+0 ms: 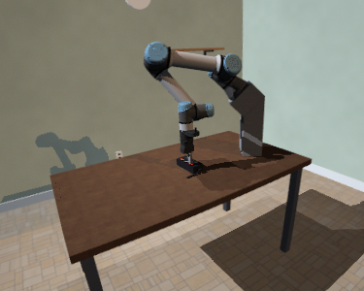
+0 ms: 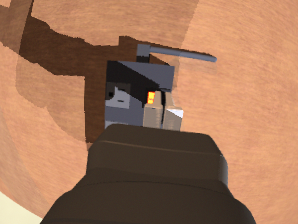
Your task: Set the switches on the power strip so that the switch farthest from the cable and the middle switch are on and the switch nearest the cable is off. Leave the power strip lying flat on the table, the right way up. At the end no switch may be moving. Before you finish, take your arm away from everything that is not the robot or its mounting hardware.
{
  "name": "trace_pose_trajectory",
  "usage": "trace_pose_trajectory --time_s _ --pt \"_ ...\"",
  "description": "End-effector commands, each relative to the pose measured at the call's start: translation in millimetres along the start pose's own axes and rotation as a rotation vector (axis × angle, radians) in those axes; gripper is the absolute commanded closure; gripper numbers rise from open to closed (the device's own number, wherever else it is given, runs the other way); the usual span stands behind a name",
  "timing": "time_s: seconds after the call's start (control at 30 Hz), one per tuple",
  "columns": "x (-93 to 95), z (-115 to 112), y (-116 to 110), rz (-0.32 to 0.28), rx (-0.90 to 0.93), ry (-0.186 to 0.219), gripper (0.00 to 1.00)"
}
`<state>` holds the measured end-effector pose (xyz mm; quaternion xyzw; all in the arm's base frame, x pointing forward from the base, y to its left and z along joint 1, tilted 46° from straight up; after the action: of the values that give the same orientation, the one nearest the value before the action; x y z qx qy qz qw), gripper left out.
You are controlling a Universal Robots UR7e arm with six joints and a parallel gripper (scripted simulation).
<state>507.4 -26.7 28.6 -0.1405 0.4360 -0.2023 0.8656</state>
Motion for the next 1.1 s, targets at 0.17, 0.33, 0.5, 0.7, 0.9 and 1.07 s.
trace_pose_trajectory --time_s 0.17,0.33,0.5,0.7,0.9,1.07 --pt "2.5 0.3 0.1 0.0 0.0 -0.001 1.0" --pt "4.6 0.3 0.1 0.0 0.0 -0.001 1.0" --pt "6.1 0.3 0.1 0.0 0.0 -0.001 1.0" --pt "6.7 0.3 0.1 0.0 0.0 -0.001 1.0" --pt "6.8 0.3 0.1 0.0 0.0 -0.001 1.0" --pt "6.8 0.3 0.1 0.0 0.0 -0.001 1.0"
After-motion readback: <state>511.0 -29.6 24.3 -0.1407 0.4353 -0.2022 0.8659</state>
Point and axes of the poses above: the point where the finger pads meet when closed, its own x axis out along the fingers, its own z axis across the jaws, y = z × x, the point moved 7 cm from there along -x, back along the fingers, and after that the axes turned 6 degrees about x, right-handed, at the moved point
